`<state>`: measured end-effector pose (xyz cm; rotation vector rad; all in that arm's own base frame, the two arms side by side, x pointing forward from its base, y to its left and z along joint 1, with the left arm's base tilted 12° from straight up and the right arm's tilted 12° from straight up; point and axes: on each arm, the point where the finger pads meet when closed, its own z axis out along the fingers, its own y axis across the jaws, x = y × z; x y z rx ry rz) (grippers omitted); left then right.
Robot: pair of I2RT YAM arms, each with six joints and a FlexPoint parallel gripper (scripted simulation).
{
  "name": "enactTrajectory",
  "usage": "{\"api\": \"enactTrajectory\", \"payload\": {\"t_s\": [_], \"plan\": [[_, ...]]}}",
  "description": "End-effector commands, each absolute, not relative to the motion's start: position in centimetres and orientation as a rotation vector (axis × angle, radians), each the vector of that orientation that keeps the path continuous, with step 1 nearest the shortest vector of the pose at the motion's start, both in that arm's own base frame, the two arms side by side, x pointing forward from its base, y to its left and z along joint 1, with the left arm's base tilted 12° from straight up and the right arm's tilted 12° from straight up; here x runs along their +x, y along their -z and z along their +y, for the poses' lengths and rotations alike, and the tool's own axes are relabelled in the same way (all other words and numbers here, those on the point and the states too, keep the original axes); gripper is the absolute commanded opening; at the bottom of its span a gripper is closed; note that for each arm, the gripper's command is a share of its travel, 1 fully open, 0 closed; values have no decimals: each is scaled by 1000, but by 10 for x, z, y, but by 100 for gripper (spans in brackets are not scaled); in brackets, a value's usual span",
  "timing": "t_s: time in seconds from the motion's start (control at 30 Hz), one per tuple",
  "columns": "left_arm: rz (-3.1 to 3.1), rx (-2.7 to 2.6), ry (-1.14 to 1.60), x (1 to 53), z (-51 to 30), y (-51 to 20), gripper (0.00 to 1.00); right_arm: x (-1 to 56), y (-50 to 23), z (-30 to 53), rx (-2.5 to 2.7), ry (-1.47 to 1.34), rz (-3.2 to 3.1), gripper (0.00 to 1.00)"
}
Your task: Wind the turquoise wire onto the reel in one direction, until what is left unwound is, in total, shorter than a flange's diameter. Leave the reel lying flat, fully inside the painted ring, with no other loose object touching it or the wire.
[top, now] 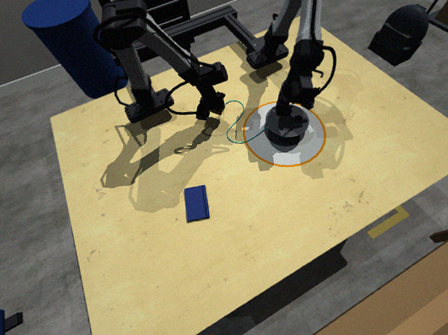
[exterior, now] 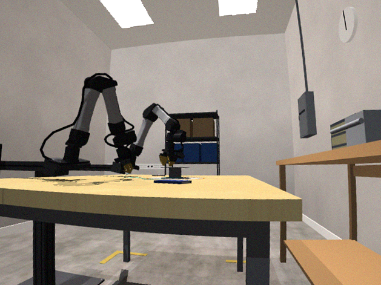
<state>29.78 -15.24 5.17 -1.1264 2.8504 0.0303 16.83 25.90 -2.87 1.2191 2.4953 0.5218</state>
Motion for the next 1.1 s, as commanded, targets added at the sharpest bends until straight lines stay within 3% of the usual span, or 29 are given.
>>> {"api": "enactTrajectory", "payload": {"t_s": [0.0, 1.07], "plan": [[2535, -1525, 47, 306, -150, -68, 82, 170, 27, 264, 1225, -559, 2492, 0], [2444, -1622, 62, 310, -147, -27, 82, 172, 23, 269, 1226, -559, 2492, 0]]}}
